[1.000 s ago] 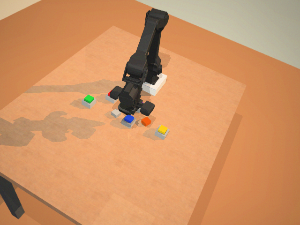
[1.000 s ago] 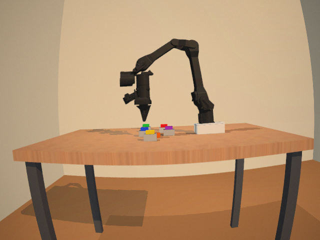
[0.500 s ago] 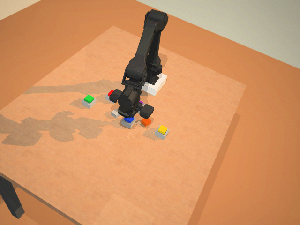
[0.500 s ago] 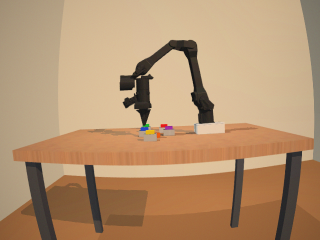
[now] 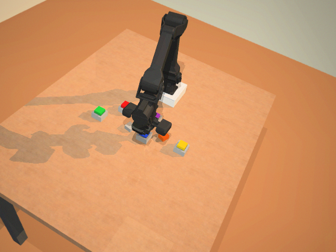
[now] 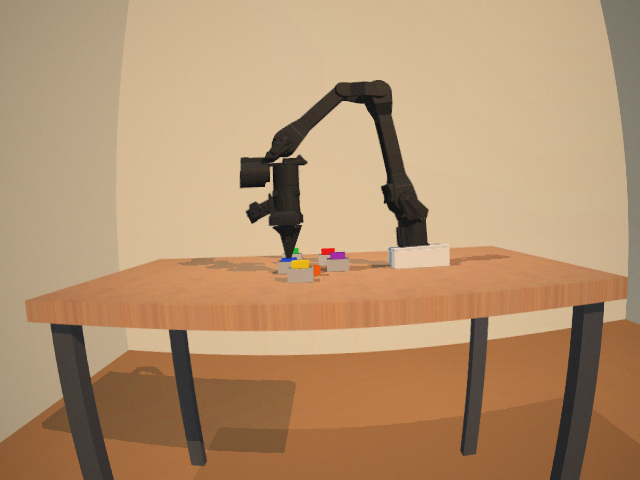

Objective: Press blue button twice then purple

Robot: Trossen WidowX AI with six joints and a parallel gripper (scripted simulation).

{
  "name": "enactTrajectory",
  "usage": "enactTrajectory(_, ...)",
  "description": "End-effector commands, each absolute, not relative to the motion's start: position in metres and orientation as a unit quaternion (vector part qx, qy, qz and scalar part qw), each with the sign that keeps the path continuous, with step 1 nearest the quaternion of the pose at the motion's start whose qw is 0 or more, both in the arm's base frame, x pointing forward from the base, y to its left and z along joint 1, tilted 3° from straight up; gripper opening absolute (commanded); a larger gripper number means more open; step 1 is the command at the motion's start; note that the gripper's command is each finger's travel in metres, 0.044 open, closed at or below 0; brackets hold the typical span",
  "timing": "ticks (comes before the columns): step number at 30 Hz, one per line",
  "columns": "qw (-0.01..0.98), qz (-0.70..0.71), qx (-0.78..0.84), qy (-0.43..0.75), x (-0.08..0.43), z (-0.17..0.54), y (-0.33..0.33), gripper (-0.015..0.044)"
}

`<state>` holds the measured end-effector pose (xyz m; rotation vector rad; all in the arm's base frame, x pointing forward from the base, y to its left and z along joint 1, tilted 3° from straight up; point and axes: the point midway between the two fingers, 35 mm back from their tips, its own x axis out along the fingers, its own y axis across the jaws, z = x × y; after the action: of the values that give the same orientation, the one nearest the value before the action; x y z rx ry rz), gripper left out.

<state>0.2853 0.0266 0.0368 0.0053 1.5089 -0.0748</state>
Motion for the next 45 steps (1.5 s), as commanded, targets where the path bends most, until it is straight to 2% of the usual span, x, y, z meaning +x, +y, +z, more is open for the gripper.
enactTrajectory(1, 0.728, -0.032, 0.002, 0.685, 0.285, 0.036, 0.027, 0.002)
enactTrajectory(10, 0.728, -0.032, 0.002, 0.685, 0.285, 0.036, 0.027, 0.002)
enactTrajectory(15, 0.728, -0.032, 0.002, 0.685, 0.283, 0.07, 0.028, 0.002)
enactTrajectory(45, 0.728, -0.032, 0.002, 0.685, 0.285, 0.036, 0.027, 0.002)
